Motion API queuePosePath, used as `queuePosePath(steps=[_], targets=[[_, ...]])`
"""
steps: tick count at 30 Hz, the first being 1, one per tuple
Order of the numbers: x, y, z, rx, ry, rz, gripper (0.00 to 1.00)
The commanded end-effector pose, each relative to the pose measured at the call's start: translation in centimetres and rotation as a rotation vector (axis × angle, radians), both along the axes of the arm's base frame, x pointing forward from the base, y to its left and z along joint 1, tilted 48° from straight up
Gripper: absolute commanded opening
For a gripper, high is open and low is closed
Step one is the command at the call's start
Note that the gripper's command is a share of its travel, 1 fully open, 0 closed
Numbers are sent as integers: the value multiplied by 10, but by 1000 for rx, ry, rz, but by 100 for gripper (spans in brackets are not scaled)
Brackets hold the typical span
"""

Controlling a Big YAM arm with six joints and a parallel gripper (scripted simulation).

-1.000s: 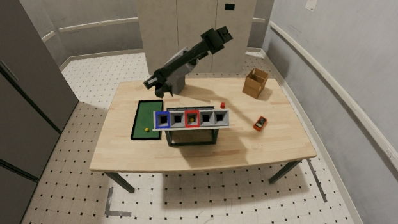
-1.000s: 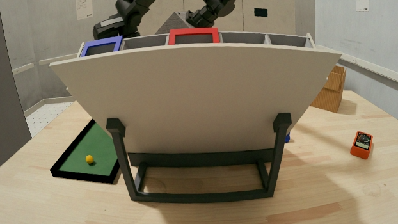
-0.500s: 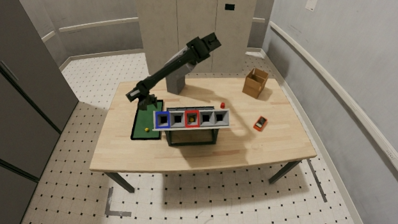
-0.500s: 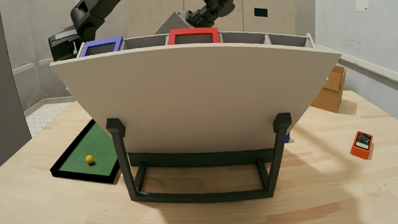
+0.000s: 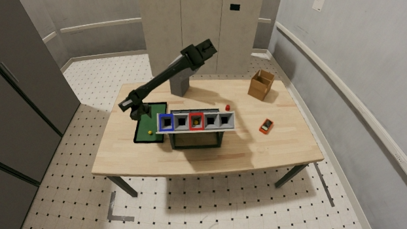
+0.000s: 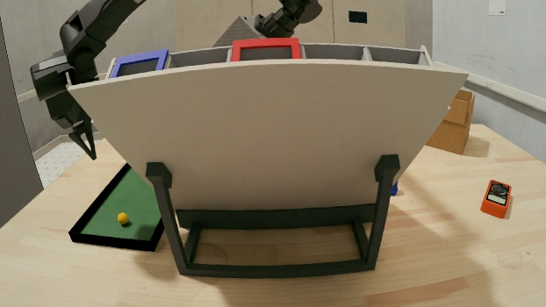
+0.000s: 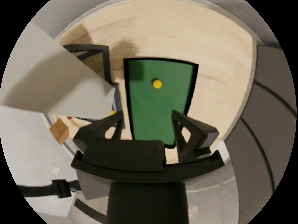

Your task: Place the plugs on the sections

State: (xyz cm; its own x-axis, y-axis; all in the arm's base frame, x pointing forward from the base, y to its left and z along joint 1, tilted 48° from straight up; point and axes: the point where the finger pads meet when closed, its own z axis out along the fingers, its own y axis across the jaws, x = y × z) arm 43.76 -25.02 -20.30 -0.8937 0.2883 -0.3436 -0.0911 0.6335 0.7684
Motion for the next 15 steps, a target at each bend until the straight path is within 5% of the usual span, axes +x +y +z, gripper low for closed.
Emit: queuePosePath(steps=[1,15], targets=[[12,-6,1,12,6,0,80],[12,-7,1,34,7,6,80]])
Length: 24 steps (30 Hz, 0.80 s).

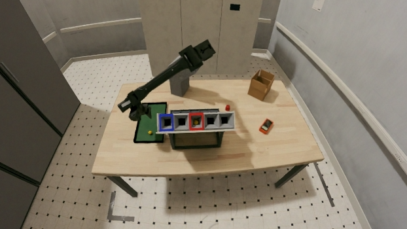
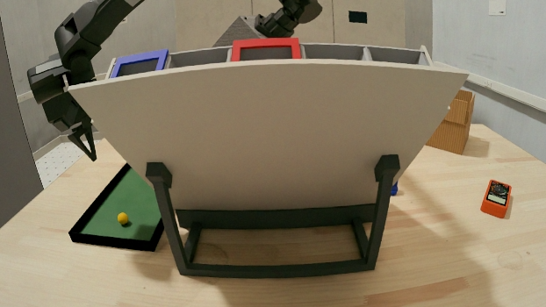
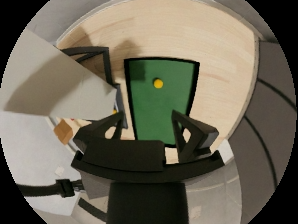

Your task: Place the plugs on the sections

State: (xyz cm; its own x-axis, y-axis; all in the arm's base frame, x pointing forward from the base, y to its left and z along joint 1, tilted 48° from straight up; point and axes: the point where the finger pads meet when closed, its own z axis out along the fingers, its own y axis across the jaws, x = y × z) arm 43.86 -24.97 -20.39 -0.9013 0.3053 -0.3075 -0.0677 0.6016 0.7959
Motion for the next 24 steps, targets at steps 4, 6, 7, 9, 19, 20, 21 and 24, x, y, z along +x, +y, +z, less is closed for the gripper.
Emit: queuePosePath(steps=[4,6,7,9,19,20,21,24], targets=[[11,-7,2,-7,-20,10,80],[11,-7,2,-7,-20,10,80],[11,-7,2,-7,-20,10,80],[11,-7,2,-7,-20,10,80],[11,-7,2,-7,-20,10,80],[11,-7,2,-7,-19,9,80],[11,-7,2,-6,-18,7,80],[11,-7,2,-6,-15,3,80]])
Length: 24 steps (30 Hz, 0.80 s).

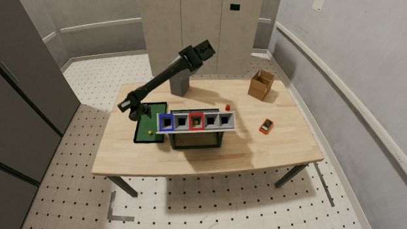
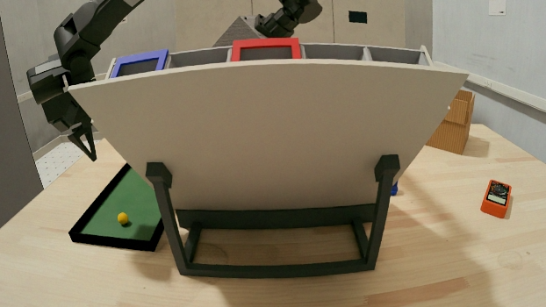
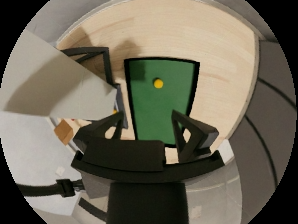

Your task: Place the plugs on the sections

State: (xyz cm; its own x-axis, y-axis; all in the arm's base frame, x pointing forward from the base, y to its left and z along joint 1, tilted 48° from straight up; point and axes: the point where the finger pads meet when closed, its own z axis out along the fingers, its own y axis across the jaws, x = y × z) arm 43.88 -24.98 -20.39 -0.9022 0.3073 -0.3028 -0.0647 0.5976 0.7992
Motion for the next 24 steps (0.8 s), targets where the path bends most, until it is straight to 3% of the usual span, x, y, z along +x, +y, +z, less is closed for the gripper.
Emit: queuePosePath(steps=[1,24], targets=[[11,-7,2,-11,-18,2,80],[11,-7,2,-7,-10,-11,80]])
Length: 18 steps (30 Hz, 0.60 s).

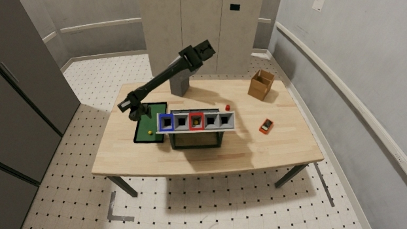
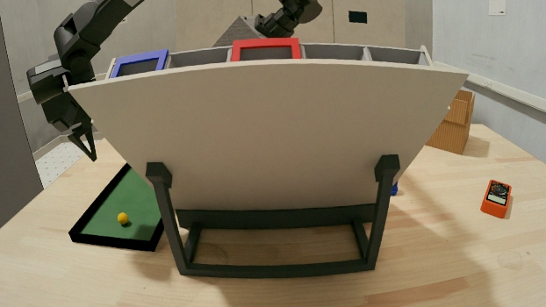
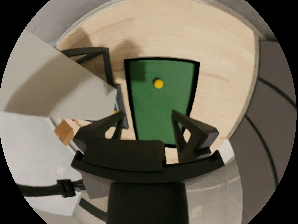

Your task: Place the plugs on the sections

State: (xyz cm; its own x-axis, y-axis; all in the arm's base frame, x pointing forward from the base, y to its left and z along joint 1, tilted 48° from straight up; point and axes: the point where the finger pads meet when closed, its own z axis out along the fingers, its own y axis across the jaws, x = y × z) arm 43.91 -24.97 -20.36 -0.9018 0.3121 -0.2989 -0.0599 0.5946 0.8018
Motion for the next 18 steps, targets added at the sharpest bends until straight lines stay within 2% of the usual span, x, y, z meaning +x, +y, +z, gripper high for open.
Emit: queuePosePath(steps=[1,18], targets=[[11,-7,2,-11,-13,-7,80],[16,-7,-1,-8,-9,-11,80]])
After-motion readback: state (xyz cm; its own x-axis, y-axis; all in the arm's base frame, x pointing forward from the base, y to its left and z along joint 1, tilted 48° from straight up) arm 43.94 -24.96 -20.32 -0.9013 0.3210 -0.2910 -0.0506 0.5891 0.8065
